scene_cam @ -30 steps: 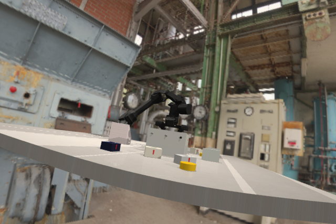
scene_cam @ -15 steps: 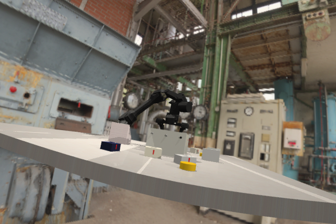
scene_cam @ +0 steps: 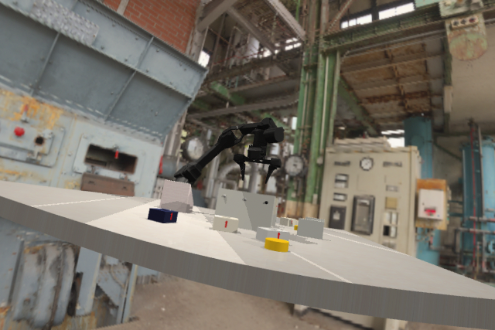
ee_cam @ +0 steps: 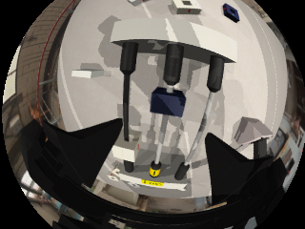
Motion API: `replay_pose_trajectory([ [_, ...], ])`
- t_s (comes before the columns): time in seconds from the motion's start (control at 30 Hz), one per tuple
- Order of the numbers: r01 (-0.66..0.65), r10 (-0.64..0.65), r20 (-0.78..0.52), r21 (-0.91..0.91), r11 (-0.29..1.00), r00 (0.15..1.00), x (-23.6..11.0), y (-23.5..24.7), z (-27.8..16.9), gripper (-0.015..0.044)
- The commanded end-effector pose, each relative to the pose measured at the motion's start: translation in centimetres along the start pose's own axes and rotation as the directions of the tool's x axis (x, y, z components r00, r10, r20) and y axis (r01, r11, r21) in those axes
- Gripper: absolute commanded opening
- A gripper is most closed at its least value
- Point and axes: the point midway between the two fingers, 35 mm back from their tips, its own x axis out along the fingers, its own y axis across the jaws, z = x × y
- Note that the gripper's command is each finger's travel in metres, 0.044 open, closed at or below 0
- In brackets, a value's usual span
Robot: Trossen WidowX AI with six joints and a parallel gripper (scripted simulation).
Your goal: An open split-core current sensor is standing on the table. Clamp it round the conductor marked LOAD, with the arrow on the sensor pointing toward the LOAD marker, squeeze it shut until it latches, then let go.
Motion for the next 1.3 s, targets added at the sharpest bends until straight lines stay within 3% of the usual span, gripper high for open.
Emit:
replay_pose_trajectory([
  [0.0,0.002,-0.002,0.004,-0.004,1.0,1.0,-0.2,-0.1,0.0,0.044],
  [1.1,0.002,-0.002,0.004,-0.004,1.0,1.0,-0.2,-0.1,0.0,0.044],
  [1.27,0.046,-0.033,0.169,-0.079,0.996,0.985,0.5,-0.9,-2.6,0.044],
])
